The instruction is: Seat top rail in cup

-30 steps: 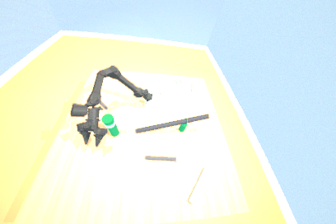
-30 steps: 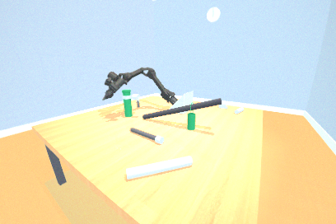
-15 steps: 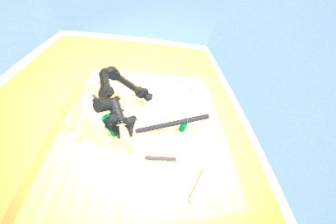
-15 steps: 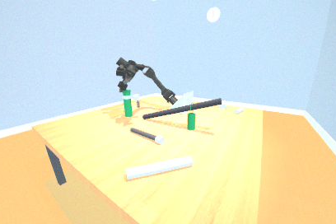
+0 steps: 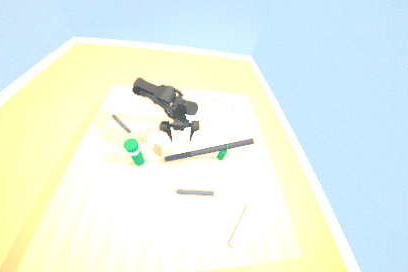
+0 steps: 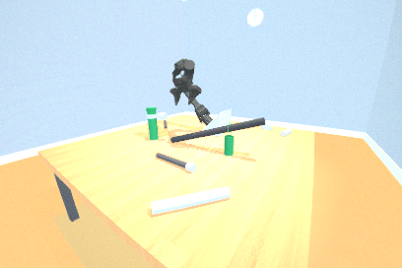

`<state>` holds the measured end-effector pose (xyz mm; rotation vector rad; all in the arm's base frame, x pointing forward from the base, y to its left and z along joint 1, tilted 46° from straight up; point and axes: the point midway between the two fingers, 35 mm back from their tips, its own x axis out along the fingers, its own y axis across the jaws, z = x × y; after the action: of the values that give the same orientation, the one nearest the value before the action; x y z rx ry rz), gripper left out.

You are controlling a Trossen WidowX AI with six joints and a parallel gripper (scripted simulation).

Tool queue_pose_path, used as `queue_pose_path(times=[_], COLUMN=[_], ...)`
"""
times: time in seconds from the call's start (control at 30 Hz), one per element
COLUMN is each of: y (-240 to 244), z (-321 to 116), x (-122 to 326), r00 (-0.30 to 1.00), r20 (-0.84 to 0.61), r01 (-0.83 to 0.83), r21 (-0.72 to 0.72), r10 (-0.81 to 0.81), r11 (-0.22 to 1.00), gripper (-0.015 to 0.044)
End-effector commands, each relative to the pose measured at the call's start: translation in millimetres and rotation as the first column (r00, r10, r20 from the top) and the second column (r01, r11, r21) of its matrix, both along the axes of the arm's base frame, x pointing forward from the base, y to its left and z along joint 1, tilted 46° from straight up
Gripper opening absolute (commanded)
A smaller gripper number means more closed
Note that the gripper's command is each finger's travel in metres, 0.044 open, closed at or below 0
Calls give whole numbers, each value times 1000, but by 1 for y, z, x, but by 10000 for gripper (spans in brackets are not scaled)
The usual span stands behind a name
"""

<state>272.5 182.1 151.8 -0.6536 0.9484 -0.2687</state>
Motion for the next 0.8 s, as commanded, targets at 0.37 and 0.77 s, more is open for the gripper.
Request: queue_pose_path(times=[0.37, 0.77], y=[-15, -82], z=[17, 68], x=[-12, -11], r00=[978, 579], r20=[-136, -683], r01=[-184, -779], r21=[-208, -301], r10=[158, 445], r11=[961, 550], gripper=[440, 440])
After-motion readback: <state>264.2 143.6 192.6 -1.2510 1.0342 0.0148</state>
